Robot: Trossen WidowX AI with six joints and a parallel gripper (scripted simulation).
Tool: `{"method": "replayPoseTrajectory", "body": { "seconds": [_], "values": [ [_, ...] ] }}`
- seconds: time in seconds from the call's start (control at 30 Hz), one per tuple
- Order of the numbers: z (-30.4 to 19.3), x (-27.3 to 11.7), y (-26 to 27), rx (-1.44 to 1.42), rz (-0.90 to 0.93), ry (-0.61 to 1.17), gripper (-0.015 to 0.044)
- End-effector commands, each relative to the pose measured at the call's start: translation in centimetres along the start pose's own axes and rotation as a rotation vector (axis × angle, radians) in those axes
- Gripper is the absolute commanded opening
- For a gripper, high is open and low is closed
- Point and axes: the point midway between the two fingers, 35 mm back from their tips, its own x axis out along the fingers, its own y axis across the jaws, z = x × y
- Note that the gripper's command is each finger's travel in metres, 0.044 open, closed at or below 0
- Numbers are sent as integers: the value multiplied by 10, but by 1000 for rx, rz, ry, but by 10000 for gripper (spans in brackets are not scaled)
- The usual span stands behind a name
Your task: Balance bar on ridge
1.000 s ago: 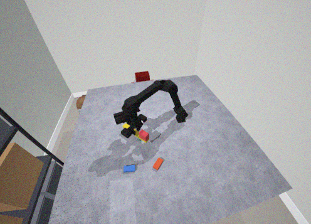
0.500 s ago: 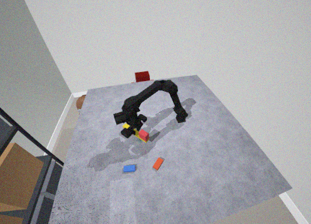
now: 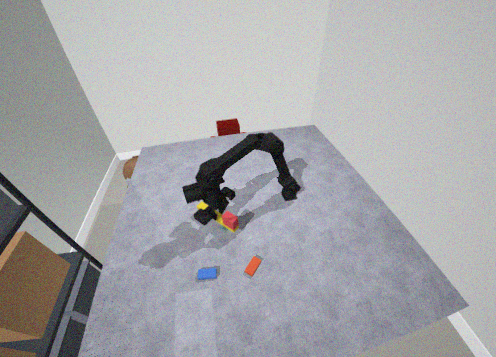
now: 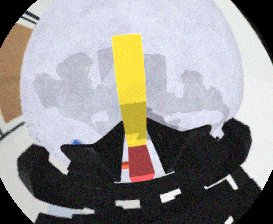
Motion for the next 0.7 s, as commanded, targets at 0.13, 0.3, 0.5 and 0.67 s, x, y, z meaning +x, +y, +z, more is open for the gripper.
{"method": "replayPoseTrajectory", "body": {
  "seconds": [0.13, 0.3, 0.5, 0.67],
  "values": [
    [0, 0, 0, 0, 0, 0, 0],
    [0, 0, 0, 0, 0, 0, 0],
    [0, 0, 0, 0, 0, 0, 26],
    [0, 0, 0, 0, 0, 0, 157]
  ]
}}
